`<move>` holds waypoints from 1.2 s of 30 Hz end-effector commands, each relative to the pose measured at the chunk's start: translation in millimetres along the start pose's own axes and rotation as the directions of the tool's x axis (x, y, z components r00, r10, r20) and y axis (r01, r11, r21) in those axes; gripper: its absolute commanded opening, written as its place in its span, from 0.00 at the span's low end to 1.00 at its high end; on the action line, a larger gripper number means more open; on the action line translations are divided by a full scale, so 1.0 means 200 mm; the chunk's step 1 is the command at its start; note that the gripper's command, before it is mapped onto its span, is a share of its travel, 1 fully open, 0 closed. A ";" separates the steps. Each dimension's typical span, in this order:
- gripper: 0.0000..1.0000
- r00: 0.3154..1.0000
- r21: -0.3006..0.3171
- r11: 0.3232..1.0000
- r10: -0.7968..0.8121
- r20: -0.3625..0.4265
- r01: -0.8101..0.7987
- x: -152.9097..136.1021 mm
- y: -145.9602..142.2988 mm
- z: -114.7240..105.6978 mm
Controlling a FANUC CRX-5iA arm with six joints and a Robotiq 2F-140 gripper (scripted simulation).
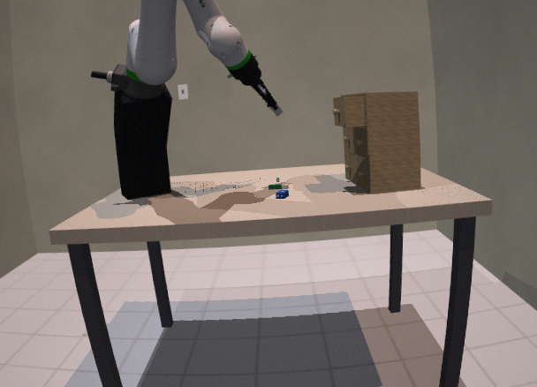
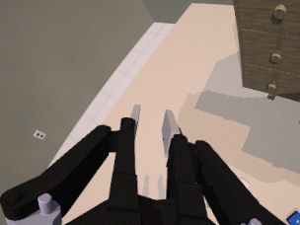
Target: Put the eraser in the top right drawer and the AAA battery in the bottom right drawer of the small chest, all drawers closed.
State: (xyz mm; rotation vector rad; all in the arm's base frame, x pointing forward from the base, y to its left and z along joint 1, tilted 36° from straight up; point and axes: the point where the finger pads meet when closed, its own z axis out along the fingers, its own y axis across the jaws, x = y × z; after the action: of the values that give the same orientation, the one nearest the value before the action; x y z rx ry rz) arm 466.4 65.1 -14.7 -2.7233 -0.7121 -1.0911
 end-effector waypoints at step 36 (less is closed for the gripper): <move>0.20 0.820 -0.648 0.761 0.351 0.451 0.031 0.08 0.52 -1.18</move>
State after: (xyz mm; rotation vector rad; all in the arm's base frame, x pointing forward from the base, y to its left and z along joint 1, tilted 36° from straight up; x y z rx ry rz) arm 381.4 -85.5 174.6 -3.6593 -0.1149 -0.5422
